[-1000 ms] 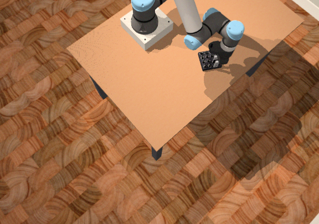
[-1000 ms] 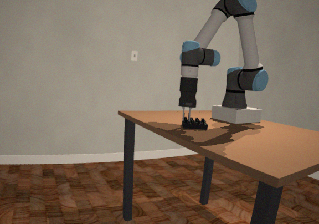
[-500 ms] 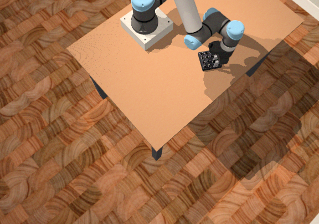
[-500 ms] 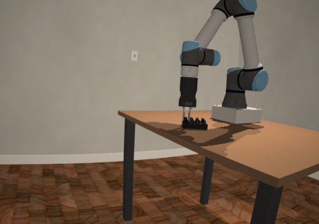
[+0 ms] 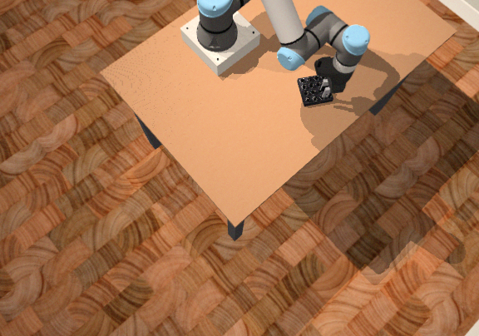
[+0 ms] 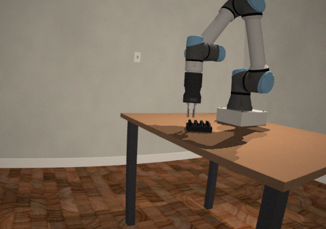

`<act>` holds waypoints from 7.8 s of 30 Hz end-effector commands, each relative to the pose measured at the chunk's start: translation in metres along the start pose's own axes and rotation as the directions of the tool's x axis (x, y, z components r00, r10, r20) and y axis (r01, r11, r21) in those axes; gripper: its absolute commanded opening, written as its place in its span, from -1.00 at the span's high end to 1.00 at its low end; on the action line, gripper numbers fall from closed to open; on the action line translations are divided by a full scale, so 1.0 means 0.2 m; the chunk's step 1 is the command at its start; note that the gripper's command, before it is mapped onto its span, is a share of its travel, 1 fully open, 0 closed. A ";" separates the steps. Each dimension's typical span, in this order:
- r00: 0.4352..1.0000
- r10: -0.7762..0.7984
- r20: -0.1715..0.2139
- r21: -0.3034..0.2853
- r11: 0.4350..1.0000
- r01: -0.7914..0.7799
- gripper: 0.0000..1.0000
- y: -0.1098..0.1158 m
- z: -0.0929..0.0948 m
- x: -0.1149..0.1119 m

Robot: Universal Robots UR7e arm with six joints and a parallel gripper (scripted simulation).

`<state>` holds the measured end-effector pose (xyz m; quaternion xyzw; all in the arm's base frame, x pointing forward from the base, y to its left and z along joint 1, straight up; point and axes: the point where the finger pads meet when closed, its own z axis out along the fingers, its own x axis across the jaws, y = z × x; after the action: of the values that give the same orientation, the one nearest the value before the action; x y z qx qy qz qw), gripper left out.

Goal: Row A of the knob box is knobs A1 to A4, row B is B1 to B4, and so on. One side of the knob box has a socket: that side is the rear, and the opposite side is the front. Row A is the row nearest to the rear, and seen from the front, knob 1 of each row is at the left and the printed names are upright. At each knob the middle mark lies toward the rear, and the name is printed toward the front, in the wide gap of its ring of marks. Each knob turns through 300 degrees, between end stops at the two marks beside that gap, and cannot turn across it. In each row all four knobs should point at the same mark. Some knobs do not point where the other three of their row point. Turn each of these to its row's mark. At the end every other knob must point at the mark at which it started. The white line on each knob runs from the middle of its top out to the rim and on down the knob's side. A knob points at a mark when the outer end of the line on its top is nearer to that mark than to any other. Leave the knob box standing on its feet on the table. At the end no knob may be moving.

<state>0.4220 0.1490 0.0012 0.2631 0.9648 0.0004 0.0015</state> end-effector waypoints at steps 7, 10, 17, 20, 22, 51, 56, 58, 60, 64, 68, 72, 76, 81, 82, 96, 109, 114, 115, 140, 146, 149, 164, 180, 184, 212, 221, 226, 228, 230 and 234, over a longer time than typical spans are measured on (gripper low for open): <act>1.000 0.000 0.001 -0.001 1.000 0.000 0.07 0.00 -0.06 0.00; 1.000 0.000 0.001 -0.001 1.000 0.000 0.07 0.00 -0.06 0.00; 1.000 0.000 0.001 -0.001 1.000 0.000 0.07 0.00 -0.06 0.00; 1.000 -0.005 0.001 -0.001 1.000 0.005 0.07 0.00 -0.06 0.00; 1.000 -0.014 0.001 -0.001 1.000 0.014 0.07 0.00 -0.06 0.00; 0.834 -0.552 0.001 0.000 0.834 0.552 0.07 -0.03 -0.09 -0.03; 0.757 -0.653 0.001 0.000 0.757 0.653 0.07 -0.03 -0.10 -0.03; 0.723 -0.690 0.001 0.000 0.723 0.690 0.07 -0.03 -0.11 -0.03; 0.723 -0.690 0.001 0.000 0.723 0.690 0.07 -0.03 -0.11 -0.03; 0.625 -0.780 0.001 0.000 0.625 0.780 0.07 -0.02 -0.11 -0.03; 0.542 -0.840 0.001 0.000 0.542 0.840 0.07 -0.02 -0.12 -0.03; 0.455 -0.891 0.001 0.000 0.455 0.891 0.07 -0.02 -0.13 -0.03; 0.386 -0.923 0.001 0.001 0.386 0.923 0.07 -0.02 -0.13 -0.03; 0.262 -0.965 0.001 0.001 0.262 0.965 0.07 -0.01 -0.14 -0.02; 0.238 -0.971 0.001 0.001 0.238 0.971 0.07 -0.01 -0.14 -0.02; -0.029 -1.000 0.001 0.001 -0.029 1.000 0.07 0.00 -0.15 0.00; -0.087 -0.996 0.000 0.001 -0.087 0.996 0.07 0.00 -0.16 0.00; -0.087 -0.996 0.000 0.001 -0.087 0.996 0.07 0.00 -0.16 0.00; -0.087 -0.996 0.000 0.001 -0.087 0.996 0.07 0.00 -0.16 0.00; -0.087 -0.996 0.000 0.001 -0.087 0.996 0.07 0.00 -0.16 0.00; -0.087 -0.996 0.000 0.001 -0.087 0.996 0.07 0.00 -0.16 0.00; -0.087 -0.996 0.000 0.001 -0.087 0.996 0.07 0.00 -0.15 0.00; -0.087 -0.996 0.001 0.001 -0.087 0.996 0.07 0.00 -0.12 0.00; -0.087 -0.996 0.001 0.001 -0.087 0.996 0.07 0.00 -0.03 0.00; -0.087 -0.996 0.001 0.001 -0.087 0.996 0.07 0.00 0.00 0.00; -0.087 -0.996 0.001 0.001 -0.087 0.996 0.07 0.00 0.06 0.00; -0.087 -0.996 0.001 0.001 -0.087 0.996 0.07 0.00 0.06 0.00; -0.087 -0.996 0.001 0.001 -0.087 0.996 0.07 0.00 0.06 0.00; -0.087 -0.996 0.001 0.001 -0.087 0.996 0.07 0.00 0.06 0.00; -0.087 -0.996 0.001 0.001 -0.087 0.996 0.07 0.00 0.06 0.00; -0.087 -0.996 0.001 0.001 -0.087 0.996 0.07 0.00 0.06 0.00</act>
<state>0.4219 0.1490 -0.0120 -0.5335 0.8458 -0.0007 0.0010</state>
